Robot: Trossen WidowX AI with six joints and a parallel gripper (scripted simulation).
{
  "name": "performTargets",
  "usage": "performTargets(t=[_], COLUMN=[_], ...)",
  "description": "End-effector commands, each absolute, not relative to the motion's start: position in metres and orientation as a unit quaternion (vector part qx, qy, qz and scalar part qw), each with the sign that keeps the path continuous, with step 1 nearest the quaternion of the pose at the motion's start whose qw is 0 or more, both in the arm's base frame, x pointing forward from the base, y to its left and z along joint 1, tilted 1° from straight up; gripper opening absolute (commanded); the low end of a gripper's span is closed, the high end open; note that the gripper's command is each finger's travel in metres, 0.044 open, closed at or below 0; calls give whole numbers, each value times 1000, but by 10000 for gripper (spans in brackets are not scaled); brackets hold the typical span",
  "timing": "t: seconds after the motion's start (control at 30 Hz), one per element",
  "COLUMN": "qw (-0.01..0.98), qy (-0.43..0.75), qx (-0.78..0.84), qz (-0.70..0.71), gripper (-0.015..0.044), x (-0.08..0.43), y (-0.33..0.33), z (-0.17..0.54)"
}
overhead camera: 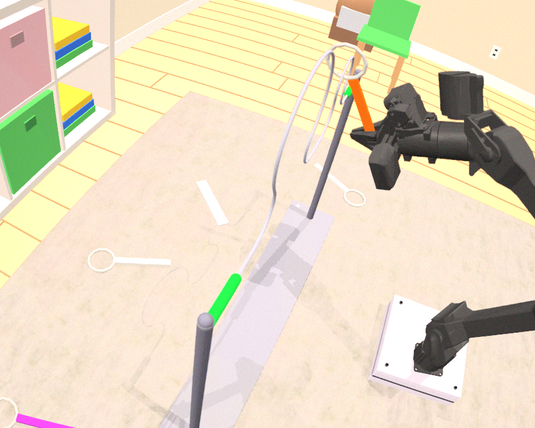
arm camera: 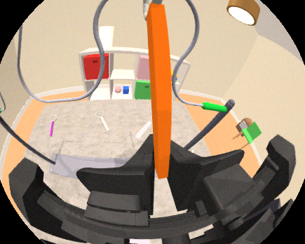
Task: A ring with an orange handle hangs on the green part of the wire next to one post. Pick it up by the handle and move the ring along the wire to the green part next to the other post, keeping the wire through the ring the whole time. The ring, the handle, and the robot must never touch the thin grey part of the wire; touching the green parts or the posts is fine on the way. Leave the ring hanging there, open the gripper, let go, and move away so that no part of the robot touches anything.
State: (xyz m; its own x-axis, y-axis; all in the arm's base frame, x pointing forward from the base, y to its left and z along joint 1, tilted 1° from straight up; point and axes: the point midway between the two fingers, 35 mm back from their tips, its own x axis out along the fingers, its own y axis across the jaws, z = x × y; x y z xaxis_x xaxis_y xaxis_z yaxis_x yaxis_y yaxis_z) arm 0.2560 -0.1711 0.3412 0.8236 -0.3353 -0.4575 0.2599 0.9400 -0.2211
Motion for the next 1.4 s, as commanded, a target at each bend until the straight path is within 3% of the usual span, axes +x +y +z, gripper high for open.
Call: performTargets(t=[0.0,1.37], qw=[946,743], qy=[247,209], qx=[-121,-575], qz=[-171,-274], gripper=[-150,-150], x=[253,242], y=[-176,-230], z=[346,399])
